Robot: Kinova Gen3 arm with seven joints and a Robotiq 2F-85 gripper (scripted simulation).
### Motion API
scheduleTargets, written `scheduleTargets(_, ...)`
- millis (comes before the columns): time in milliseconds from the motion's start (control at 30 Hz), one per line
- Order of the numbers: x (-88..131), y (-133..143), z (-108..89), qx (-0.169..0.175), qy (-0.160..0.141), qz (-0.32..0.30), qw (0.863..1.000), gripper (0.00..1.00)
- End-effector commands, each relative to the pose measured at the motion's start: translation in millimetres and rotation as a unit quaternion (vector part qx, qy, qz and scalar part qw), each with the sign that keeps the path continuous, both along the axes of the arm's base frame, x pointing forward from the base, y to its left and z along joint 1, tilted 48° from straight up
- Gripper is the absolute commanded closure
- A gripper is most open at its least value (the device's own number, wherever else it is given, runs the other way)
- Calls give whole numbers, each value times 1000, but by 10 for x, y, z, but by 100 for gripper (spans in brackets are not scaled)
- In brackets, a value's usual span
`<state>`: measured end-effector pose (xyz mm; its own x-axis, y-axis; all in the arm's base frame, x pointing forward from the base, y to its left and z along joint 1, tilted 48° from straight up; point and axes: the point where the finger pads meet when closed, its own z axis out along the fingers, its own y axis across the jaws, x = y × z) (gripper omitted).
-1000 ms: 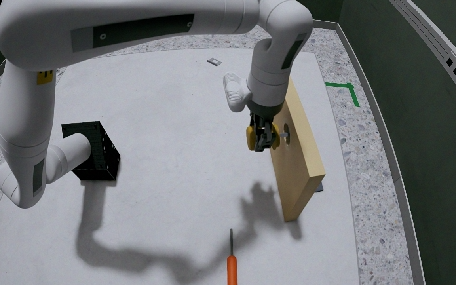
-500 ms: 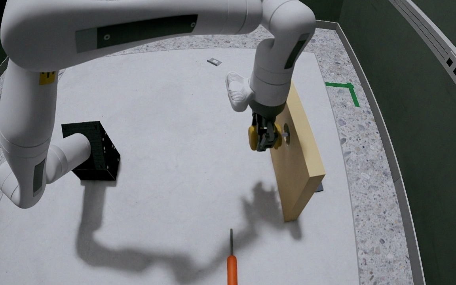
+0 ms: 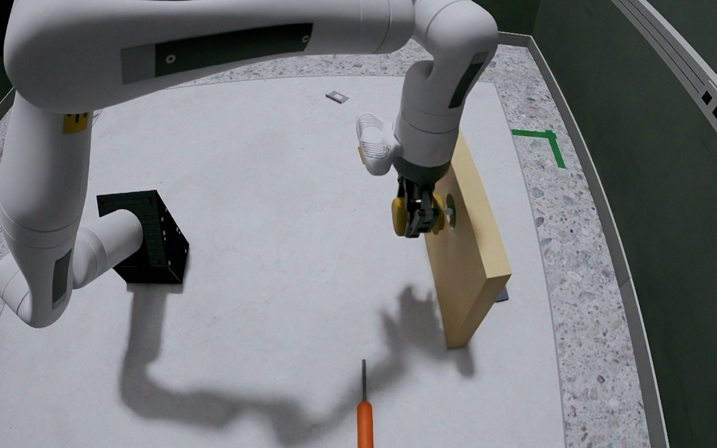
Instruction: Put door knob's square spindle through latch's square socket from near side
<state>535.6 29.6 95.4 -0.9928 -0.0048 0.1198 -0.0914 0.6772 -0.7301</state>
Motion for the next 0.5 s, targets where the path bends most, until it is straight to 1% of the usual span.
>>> scheduleTargets(0,19,9,2,0,-1,1,1000,37)
scheduleTargets(467,35,9,1,0,-1,1,1000,37)
